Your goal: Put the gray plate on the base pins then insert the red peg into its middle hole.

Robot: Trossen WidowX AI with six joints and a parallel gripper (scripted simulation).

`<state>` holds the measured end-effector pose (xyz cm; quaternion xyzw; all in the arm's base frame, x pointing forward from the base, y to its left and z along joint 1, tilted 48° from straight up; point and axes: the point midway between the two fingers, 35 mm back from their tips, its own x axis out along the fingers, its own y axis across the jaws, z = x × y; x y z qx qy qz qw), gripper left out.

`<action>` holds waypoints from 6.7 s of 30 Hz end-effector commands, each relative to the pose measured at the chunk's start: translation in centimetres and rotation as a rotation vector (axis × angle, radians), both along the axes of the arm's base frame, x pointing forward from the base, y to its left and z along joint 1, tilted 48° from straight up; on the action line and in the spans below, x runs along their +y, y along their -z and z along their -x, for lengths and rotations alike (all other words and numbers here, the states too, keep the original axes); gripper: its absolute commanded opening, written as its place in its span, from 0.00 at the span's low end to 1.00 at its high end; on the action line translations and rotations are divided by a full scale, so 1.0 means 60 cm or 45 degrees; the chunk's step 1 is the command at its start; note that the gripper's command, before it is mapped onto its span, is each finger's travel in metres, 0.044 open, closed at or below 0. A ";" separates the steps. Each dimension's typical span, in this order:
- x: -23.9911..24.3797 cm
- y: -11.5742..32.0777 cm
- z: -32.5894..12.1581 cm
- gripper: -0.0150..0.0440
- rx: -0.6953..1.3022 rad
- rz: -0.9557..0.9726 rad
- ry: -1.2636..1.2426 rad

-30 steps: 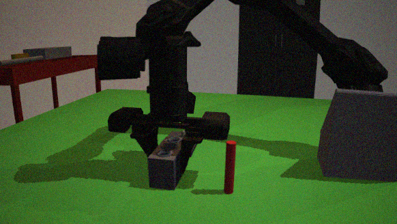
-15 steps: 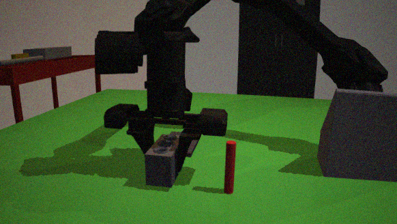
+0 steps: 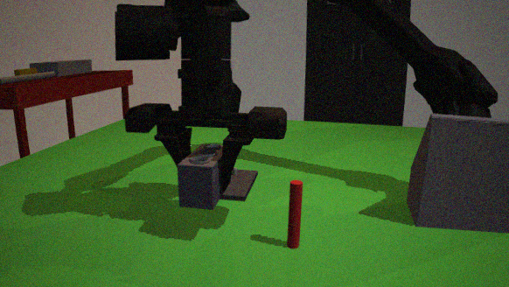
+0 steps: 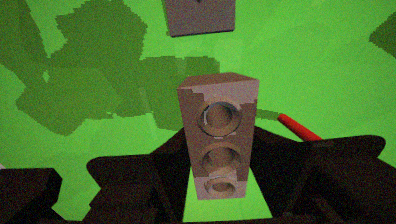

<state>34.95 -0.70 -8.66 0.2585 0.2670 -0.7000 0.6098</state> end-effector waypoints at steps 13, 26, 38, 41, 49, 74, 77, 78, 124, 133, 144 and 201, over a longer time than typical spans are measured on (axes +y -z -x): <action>0.063 -0.066 -0.014 0.25 -0.019 0.010 0.021; 0.099 -0.109 -0.014 0.25 -0.022 0.027 0.034; 0.052 -0.123 -0.021 0.25 -0.021 0.014 0.029; 0.037 -0.127 -0.023 0.25 -0.021 0.011 0.027; -0.004 -0.140 -0.023 0.25 -0.021 0.007 0.024; -0.131 -0.179 -0.004 0.25 -0.015 0.027 0.024; -0.146 -0.184 0.001 0.25 -0.013 0.032 0.025; -0.151 -0.186 0.003 0.25 -0.012 0.034 0.026; -0.170 -0.180 0.006 0.25 -0.011 0.037 0.026; -0.182 -0.170 0.008 0.25 -0.011 0.037 0.027; -0.203 -0.151 0.011 0.25 -0.011 0.038 0.026; 0.041 -0.189 0.019 1.00 0.125 -0.023 -0.118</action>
